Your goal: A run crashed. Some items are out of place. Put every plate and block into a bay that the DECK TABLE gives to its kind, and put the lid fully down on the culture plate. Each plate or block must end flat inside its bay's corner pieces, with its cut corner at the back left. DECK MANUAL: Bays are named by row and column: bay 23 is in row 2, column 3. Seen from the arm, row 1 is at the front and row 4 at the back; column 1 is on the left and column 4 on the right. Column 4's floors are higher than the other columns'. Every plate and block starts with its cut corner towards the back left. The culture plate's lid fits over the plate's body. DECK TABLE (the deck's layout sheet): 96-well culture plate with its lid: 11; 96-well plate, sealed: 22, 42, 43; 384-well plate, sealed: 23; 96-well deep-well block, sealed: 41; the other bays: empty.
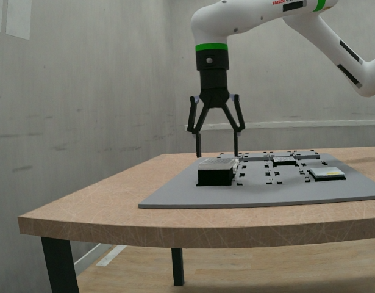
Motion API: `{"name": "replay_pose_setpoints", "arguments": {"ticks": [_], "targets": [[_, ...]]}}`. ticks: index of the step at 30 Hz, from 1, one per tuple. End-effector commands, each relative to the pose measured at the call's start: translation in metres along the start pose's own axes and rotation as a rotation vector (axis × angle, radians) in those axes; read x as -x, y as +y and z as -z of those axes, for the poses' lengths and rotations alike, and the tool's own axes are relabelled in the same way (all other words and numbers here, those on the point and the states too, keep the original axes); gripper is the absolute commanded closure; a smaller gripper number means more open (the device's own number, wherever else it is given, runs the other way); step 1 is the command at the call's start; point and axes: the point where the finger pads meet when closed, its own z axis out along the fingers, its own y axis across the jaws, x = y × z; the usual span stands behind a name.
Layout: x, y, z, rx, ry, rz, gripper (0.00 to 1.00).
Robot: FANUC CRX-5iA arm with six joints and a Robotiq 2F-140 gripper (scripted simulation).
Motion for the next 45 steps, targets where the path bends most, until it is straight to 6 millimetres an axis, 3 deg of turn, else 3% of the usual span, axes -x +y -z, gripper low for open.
{"name": "replay_pose_setpoints", "arguments": {"ticks": [1,17,45], "targets": [[0.0,-0.001,0.0,-0.002,-0.001,0.0,0.3],[0.0,-0.001,-0.019,-0.002,-0.001,0.0,0.3],[0.0,-0.001,-0.019,-0.002,-0.001,0.0,0.36]]}}
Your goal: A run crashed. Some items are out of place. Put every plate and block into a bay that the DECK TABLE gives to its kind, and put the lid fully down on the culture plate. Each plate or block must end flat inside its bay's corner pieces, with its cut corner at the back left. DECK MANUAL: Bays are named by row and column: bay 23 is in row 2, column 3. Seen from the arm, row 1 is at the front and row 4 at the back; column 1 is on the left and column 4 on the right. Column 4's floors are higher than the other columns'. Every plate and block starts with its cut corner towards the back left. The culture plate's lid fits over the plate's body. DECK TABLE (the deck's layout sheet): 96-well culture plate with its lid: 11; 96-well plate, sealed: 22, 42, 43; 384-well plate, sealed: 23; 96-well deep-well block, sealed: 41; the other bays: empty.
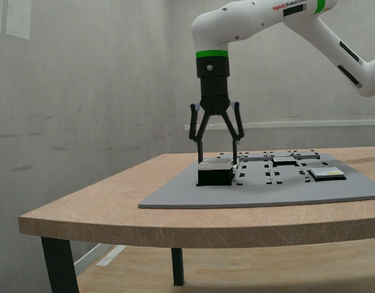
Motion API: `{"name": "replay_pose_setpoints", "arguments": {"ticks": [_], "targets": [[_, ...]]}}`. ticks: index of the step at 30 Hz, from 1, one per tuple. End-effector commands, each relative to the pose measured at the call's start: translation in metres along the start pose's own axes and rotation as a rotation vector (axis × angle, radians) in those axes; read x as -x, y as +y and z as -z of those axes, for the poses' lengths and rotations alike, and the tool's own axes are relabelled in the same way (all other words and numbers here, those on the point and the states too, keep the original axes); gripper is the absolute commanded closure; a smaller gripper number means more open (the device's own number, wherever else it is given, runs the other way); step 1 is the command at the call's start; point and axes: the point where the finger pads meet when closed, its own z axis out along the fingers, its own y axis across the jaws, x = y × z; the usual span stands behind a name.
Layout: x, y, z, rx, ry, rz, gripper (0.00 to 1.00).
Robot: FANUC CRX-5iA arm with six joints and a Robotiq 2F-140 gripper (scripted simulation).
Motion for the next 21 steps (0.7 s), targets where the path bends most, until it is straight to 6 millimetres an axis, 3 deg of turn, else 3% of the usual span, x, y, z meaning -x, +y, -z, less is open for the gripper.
{"name": "replay_pose_setpoints", "arguments": {"ticks": [1,21], "targets": [[0.0003,-0.0008,0.0014,-0.002,-0.001,0.0,0.36],[0.0003,-0.0008,0.0014,-0.002,-0.001,0.0,0.39]]}}
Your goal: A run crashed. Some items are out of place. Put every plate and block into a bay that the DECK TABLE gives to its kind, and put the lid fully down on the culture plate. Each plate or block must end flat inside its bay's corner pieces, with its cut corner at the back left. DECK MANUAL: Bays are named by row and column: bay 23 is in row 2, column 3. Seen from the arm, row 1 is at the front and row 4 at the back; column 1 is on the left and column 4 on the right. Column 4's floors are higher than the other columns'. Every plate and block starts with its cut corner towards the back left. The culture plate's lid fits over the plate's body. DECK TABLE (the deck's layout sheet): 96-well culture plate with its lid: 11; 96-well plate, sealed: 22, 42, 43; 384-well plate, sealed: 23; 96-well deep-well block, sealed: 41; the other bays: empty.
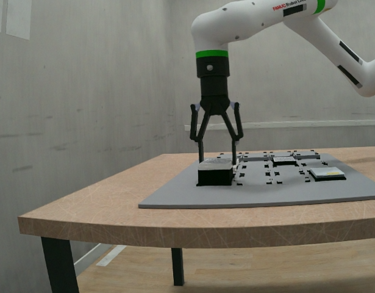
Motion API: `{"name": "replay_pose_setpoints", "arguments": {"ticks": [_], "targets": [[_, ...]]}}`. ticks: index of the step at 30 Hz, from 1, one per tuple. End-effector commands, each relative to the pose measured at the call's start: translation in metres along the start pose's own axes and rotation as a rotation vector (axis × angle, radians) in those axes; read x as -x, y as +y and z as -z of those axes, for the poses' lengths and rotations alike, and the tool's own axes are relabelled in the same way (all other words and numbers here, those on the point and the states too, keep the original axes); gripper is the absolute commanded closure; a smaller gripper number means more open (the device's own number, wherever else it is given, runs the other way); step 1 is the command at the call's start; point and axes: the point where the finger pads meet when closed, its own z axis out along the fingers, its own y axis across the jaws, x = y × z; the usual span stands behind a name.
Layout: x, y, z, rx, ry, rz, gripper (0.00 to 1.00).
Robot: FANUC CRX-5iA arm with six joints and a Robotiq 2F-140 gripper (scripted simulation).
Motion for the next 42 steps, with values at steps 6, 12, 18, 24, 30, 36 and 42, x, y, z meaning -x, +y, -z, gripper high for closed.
{"name": "replay_pose_setpoints", "arguments": {"ticks": [6,12,18,24,30,36,42], "targets": [[0.0003,-0.0008,0.0014,-0.002,-0.001,0.0,0.39],[0.0003,-0.0008,0.0014,-0.002,-0.001,0.0,0.4],[0.0003,-0.0007,0.0018,-0.002,-0.001,0.0,0.4],[0.0003,-0.0007,0.0021,-0.002,-0.001,0.0,0.4],[0.0003,-0.0007,0.0021,-0.002,-0.001,0.0,0.41],[0.0003,-0.0007,0.002,-0.002,-0.001,0.0,0.41],[0.0003,-0.0007,0.002,-0.002,-0.001,0.0,0.41]]}}
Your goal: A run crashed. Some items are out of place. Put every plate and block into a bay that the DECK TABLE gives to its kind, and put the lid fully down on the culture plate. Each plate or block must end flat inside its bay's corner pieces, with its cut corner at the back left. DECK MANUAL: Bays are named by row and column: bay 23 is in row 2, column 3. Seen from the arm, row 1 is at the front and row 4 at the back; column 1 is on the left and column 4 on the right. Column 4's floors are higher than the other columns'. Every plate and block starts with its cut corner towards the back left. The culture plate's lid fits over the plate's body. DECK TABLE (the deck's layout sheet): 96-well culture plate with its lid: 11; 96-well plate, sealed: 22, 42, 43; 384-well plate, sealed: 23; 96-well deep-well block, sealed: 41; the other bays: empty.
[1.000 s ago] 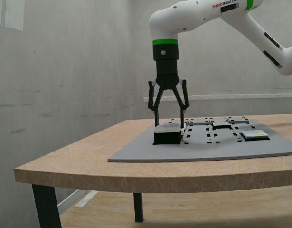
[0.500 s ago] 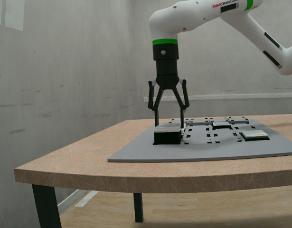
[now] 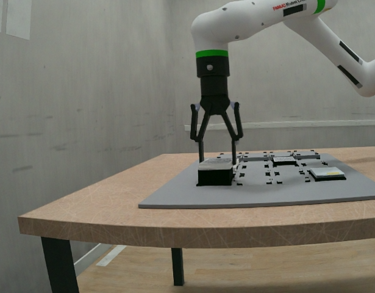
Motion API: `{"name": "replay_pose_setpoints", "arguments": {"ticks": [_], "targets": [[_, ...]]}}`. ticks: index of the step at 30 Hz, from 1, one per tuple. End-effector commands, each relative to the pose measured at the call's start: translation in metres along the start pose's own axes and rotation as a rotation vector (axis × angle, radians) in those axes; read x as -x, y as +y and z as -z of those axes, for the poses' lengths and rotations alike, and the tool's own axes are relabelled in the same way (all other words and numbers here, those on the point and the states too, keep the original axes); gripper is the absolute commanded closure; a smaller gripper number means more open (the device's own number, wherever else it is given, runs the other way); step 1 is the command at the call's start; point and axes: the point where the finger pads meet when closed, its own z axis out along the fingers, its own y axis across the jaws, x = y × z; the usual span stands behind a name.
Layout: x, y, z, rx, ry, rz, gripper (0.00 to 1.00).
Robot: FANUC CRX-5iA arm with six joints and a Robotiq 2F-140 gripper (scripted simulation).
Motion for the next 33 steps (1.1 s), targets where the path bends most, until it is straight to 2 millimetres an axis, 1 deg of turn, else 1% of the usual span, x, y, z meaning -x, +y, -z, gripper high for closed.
{"name": "replay_pose_setpoints", "arguments": {"ticks": [1,23,24,33], "targets": [[0.0003,-0.0008,0.0014,-0.002,-0.001,0.0,0.41],[0.0003,-0.0008,0.0014,-0.002,-0.001,0.0,0.43],[0.0003,-0.0008,0.0014,-0.002,-0.001,0.0,0.9],[0.0003,-0.0008,0.0014,-0.002,-0.001,0.0,0.9]]}}
